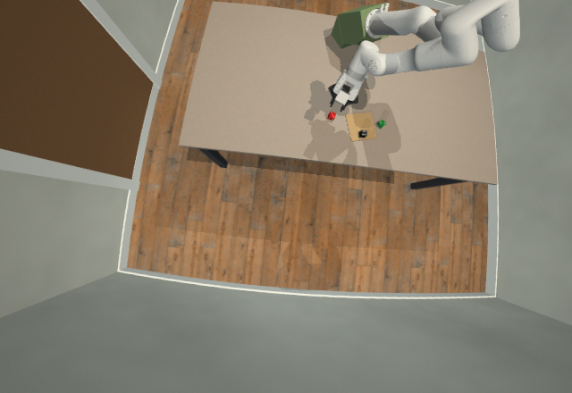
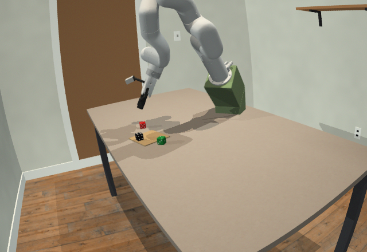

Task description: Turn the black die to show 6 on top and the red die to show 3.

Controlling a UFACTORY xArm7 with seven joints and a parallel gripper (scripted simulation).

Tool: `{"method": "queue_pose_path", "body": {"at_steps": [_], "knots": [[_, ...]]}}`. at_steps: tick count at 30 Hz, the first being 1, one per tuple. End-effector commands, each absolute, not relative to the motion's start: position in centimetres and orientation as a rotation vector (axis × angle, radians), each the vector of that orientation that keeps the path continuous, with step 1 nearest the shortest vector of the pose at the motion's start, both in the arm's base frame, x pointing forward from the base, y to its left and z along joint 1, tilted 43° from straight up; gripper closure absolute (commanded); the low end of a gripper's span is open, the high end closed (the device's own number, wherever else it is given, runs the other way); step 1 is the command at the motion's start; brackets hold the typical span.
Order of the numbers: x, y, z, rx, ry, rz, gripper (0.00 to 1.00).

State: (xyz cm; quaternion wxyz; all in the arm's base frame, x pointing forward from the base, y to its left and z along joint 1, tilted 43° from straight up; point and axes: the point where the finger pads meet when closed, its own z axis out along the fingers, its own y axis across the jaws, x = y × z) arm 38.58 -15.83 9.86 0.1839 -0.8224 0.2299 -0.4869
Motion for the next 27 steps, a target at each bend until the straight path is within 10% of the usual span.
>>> {"method": "queue_pose_path", "body": {"at_steps": [1, 27], "knots": [[39.1, -15.9, 10.3, -2.377, 0.599, -1.153, 0.53], [39.7, -17.1, 11.6, -2.498, 0.491, -0.737, 0.53]]}}
